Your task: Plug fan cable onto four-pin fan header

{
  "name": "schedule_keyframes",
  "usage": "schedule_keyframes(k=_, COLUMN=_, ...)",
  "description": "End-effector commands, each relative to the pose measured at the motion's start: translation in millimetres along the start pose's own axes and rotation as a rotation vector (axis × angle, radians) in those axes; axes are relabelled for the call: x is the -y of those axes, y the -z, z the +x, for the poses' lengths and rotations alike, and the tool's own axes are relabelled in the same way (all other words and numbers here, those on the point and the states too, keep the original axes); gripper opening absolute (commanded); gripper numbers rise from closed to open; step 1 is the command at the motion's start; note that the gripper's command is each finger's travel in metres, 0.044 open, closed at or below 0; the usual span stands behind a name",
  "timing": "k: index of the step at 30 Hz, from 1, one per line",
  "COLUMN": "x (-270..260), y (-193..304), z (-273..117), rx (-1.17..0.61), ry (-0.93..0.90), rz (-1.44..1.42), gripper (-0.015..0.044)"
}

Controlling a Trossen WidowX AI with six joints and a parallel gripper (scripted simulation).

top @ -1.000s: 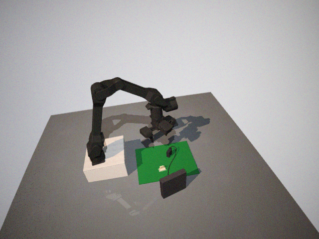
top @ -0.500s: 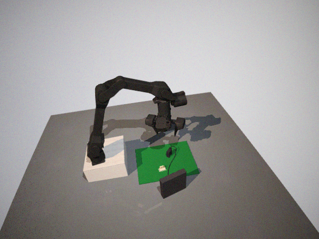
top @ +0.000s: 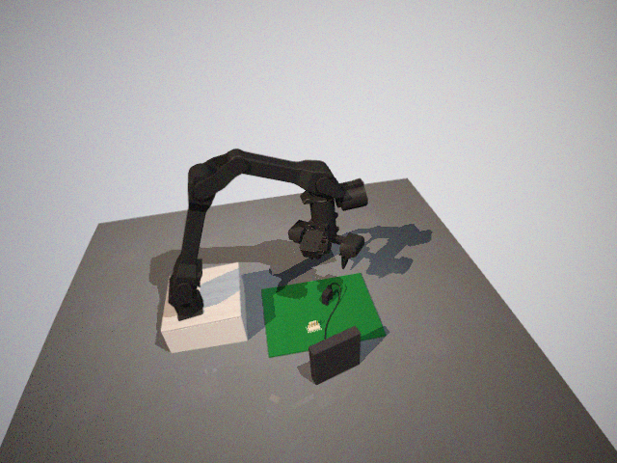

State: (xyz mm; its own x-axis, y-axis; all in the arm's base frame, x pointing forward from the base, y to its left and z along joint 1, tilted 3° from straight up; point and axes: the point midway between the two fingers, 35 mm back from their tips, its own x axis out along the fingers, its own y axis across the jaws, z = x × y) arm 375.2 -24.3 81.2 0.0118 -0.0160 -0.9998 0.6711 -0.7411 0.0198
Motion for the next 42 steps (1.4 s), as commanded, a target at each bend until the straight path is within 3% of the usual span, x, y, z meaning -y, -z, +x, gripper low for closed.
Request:
schedule_keyframes(k=1, x=5, y=-3, z=52, rx=0.017, ry=0.027, rz=0.007, gripper=0.044)
schedule_keyframes(k=5, x=8, y=-6, z=85, rx=0.018, ry=0.028, rz=0.007, gripper=0.044)
schedule_keyframes(k=42, x=10, y=-7, z=134, rx=0.018, ry=0.028, rz=0.007, gripper=0.044)
